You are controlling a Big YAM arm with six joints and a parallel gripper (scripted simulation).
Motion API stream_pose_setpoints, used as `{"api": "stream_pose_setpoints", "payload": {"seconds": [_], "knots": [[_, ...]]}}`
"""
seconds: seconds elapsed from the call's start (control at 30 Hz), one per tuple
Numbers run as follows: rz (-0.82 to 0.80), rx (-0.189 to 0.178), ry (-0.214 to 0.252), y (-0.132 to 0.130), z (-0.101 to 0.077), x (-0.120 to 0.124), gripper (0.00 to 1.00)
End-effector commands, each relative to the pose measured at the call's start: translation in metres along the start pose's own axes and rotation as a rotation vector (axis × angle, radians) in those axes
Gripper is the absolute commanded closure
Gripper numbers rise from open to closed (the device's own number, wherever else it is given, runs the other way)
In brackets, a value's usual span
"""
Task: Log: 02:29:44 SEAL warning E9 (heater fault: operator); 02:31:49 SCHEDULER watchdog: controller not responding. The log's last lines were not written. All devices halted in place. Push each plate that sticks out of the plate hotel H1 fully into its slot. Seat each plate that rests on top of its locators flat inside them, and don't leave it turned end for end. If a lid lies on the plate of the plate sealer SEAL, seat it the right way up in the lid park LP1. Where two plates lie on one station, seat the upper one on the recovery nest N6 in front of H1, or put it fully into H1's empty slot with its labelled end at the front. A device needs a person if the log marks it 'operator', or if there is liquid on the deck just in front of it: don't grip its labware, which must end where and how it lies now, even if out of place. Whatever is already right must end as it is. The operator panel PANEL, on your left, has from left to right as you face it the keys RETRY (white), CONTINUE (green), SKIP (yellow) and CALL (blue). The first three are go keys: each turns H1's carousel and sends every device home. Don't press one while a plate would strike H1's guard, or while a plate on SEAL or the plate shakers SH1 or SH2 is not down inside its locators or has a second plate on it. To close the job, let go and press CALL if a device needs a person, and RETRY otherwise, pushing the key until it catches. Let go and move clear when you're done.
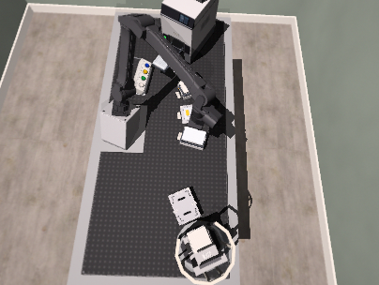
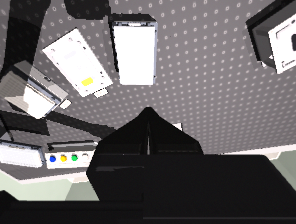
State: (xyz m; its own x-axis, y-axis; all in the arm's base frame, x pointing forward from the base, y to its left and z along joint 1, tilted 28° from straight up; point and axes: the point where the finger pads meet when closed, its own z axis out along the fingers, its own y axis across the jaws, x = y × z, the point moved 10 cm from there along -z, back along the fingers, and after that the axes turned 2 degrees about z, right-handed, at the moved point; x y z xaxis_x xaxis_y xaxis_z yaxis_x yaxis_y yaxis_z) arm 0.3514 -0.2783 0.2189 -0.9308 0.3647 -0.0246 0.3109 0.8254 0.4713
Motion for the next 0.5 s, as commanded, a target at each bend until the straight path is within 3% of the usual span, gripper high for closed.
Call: {"api": "stream_pose_setpoints", "payload": {"seconds": [0.0,0.07,0.1,0.3,0.37,0.47], "knots": [[-0.012,0.018,-0.038,0.019,-0.012,0.0,1.0],[-0.023,0.027,-0.059,0.025,-0.021,-0.005,1.0],[-0.012,0.018,-0.038,0.026,-0.012,0.003,1.0],[-0.009,0.015,-0.033,0.043,-0.011,0.011,1.0],[-0.019,0.026,-0.063,0.046,-0.023,0.002,1.0],[0.001,0.027,-0.069,0.038,-0.027,0.005,1.0]]}}
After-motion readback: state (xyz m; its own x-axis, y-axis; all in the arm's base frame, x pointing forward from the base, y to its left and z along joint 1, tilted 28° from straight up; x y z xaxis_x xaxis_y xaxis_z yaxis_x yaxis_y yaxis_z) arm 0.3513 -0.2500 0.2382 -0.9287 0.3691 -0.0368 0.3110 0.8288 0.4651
